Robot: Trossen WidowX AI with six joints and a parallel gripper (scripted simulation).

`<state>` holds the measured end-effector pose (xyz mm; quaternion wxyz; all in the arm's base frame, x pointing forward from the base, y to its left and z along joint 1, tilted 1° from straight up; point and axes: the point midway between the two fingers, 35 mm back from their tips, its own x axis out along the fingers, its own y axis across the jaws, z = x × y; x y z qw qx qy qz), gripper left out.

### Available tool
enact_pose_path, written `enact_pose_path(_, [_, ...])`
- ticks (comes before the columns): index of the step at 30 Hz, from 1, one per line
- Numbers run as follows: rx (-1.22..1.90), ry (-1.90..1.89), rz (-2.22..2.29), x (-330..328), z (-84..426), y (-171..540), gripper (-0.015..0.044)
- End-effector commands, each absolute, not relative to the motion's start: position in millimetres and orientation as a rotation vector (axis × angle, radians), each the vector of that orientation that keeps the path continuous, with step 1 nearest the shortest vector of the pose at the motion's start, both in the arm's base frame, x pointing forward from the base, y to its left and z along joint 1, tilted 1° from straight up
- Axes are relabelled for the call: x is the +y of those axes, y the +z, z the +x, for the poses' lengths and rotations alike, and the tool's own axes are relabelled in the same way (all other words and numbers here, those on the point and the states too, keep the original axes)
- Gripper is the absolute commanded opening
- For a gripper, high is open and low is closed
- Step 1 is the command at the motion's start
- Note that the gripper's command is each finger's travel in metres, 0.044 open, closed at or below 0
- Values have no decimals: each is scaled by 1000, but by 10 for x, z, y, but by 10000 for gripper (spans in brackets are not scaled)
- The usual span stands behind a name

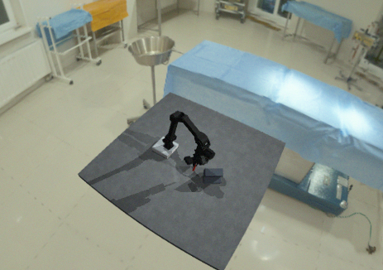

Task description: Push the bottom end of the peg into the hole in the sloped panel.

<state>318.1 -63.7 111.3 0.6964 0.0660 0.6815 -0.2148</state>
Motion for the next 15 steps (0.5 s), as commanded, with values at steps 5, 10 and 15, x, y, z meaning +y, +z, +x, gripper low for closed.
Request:
enact_pose_path(5, [1499,-529,135,-570,3206,1094,0])
enact_pose_path(10, [1485,-557,128,-525,3220,1084,0])
enact_pose_path(15, [1469,-585,121,-479,3233,1074,0])
